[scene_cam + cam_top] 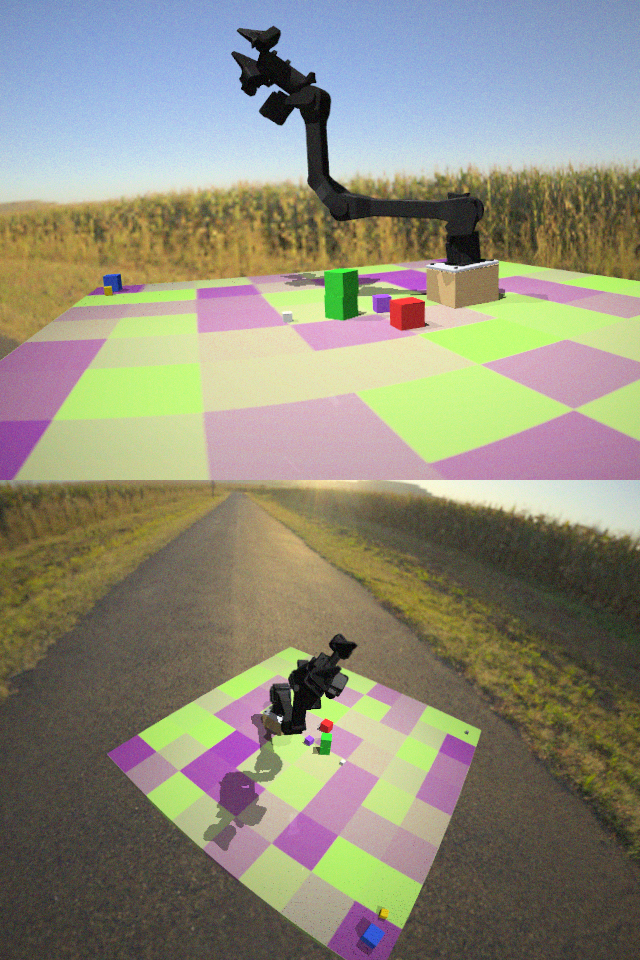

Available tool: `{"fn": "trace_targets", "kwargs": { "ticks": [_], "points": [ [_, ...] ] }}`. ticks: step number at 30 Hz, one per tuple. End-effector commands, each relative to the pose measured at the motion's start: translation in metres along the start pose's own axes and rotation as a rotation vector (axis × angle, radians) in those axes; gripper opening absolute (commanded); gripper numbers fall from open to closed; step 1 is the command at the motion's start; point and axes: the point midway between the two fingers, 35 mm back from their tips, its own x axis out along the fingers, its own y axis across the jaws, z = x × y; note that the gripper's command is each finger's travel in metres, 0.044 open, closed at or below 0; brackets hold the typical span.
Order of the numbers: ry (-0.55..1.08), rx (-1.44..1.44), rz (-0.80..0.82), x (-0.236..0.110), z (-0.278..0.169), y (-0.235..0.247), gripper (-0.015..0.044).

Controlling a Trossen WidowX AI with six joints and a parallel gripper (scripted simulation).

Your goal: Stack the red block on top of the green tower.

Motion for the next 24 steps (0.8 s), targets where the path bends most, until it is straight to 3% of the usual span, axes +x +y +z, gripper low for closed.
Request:
{"fn": "trace_targets", "kwargs": {
  "ticks": [1,11,18,24],
  "points": [
    [0.003,-0.002,-0.002,0.000,-0.002,-0.001,0.0426],
    [0.231,-0.183,-0.129,-0.031,-0.112,-0.066,0.0440],
    [0.475,-0.475,-0.292,-0.085,-0.194,-0.152,0.0440],
    [0.647,-0.728,-0.455,-0.138,-0.221,-0.236,0.0440]
  ]
}}
